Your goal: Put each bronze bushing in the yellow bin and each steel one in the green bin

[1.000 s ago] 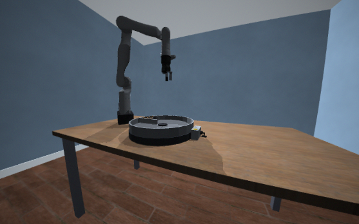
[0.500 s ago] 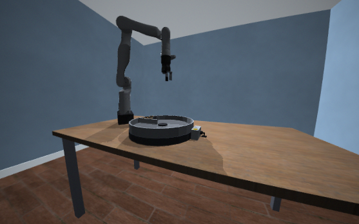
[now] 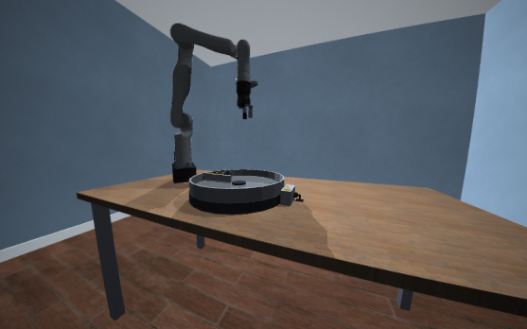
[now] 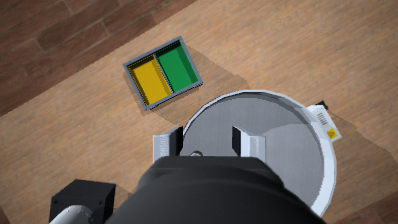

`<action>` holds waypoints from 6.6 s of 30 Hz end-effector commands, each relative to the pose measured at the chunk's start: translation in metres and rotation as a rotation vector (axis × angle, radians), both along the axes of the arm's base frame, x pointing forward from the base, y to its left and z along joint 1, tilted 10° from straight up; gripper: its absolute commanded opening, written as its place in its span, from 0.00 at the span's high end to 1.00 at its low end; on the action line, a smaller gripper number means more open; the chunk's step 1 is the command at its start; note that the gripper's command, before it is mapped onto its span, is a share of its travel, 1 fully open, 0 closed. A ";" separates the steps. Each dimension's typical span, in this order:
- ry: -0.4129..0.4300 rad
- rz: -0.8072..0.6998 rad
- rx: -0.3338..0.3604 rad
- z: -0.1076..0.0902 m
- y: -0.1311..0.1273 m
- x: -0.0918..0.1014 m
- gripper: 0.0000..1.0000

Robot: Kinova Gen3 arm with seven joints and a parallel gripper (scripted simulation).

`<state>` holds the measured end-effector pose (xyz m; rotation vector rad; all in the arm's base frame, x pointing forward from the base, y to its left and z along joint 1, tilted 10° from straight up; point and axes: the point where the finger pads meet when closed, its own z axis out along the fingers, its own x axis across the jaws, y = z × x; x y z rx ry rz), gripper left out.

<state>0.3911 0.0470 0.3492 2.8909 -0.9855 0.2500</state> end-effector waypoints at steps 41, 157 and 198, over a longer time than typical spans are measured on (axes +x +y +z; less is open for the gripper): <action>-0.002 0.000 0.000 -0.094 -0.043 -0.018 0.66; -0.004 0.000 0.000 -0.236 -0.109 -0.046 0.55; -0.002 0.000 0.000 -0.281 -0.114 -0.041 0.55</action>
